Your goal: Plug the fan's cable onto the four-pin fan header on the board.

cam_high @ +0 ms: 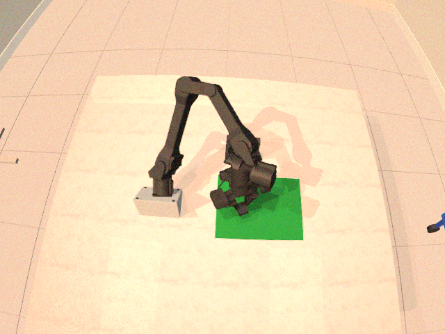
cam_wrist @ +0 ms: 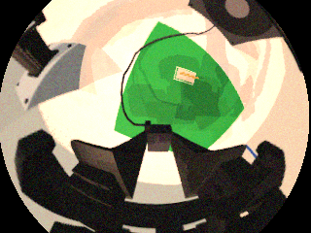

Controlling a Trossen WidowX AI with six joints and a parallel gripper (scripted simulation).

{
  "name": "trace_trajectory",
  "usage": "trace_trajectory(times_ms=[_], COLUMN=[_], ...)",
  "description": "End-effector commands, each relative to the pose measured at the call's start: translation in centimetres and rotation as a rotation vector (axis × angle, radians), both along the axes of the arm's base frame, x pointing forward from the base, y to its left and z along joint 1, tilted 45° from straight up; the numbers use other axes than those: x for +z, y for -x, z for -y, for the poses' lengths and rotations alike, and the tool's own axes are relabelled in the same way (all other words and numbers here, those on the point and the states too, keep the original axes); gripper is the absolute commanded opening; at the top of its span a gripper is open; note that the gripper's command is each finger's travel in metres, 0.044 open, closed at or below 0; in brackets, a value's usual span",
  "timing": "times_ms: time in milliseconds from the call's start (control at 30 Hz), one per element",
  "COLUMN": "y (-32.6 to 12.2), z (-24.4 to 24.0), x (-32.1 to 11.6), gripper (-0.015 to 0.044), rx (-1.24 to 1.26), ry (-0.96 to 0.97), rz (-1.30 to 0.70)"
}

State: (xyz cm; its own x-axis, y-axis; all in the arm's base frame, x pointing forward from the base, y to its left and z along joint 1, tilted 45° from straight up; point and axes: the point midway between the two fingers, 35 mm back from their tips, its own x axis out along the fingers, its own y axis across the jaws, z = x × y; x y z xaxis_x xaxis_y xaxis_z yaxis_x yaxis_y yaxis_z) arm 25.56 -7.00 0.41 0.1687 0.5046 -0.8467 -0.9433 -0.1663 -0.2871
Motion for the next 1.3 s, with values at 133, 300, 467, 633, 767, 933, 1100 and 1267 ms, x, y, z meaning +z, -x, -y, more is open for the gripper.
trace_trajectory(times_ms=[133,300,467,633,767,933,1100,1267], y=[0.3,0.6,1.0,1.0,1.0,1.1,1.1,1.1], z=[1.9,2.9,3.7,3.7,3.7,3.7,3.6,3.6], x=[1.8,3.1,4.2,4.2,4.2,4.3,4.3,4.3], gripper=[0.0000,0.0000,0.0000,0.0000,0.0000,0.0000,0.0000,0.0000], rx=[-0.001,-0.001,-0.001,-0.071,-0.182,-0.320,-0.457,-0.594], ry=[0.008,0.006,0.003,-0.018,-0.052,-0.093,-0.133,-0.172], rz=[0.004,0.004,0.005,-0.040,-0.114,-0.208,-0.304,-0.402])
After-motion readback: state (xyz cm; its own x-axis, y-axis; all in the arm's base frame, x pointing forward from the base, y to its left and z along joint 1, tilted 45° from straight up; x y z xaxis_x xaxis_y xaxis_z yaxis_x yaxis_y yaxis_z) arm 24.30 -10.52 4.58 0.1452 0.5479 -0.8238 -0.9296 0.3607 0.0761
